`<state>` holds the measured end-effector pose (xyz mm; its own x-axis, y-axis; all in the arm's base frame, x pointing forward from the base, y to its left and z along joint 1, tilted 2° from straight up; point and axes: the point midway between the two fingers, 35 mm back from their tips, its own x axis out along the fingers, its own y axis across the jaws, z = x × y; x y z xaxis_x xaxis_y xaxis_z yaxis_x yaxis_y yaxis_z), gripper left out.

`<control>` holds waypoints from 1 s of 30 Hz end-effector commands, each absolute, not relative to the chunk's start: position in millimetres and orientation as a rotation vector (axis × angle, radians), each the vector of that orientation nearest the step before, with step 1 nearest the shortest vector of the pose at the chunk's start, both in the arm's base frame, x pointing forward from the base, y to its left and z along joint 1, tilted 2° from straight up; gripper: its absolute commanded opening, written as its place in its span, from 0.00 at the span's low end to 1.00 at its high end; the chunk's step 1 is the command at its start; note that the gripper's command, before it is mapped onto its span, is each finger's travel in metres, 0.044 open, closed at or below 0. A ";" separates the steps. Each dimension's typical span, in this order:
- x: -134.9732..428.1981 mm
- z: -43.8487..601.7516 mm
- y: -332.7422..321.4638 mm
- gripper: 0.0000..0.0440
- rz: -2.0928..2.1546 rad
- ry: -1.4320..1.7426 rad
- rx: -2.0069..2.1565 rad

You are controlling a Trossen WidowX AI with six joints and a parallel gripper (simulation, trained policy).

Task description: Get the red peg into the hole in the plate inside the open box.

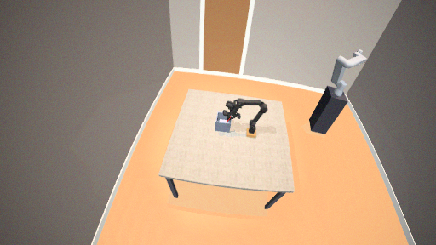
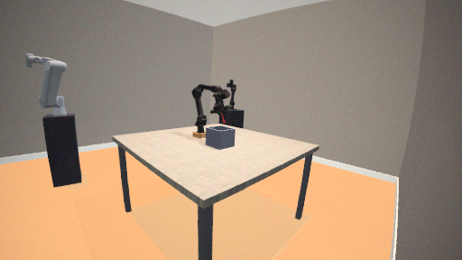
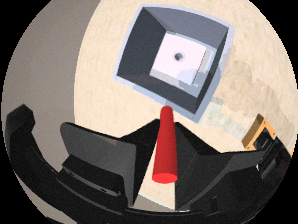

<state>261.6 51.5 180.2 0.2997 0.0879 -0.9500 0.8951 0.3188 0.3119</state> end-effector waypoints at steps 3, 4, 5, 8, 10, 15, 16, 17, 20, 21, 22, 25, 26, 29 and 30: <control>267.2 176.0 35.7 0.00 -0.766 1.150 1.107; 268.2 175.3 33.1 0.00 -0.773 1.151 1.106; 269.2 174.5 30.6 0.00 -0.779 1.153 1.105; 272.3 171.9 23.5 0.00 -0.797 1.160 1.103; 274.3 169.9 19.1 0.00 -0.807 1.166 1.102; 279.3 164.1 9.1 0.00 -0.828 1.182 1.099; 280.3 162.7 7.1 0.00 -0.832 1.185 1.098; 281.4 161.2 5.2 0.00 -0.836 1.188 1.097; 284.6 156.2 -0.4 0.00 -0.845 1.197 1.094; 285.8 154.3 -2.3 0.00 -0.848 1.200 1.093; 286.8 151.9 -4.1 0.00 -0.852 1.203 1.092; 289.4 144.5 -8.9 0.00 -0.862 1.215 1.088; 290.3 141.9 -10.2 0.00 -0.863 1.219 1.087; 293.1 134.1 -13.2 0.00 -0.866 1.232 1.084; 294.1 131.3 -13.9 0.00 -0.865 1.237 1.084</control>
<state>292.7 -12.0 140.9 0.1723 0.0438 -0.9841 0.9432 0.2806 0.1777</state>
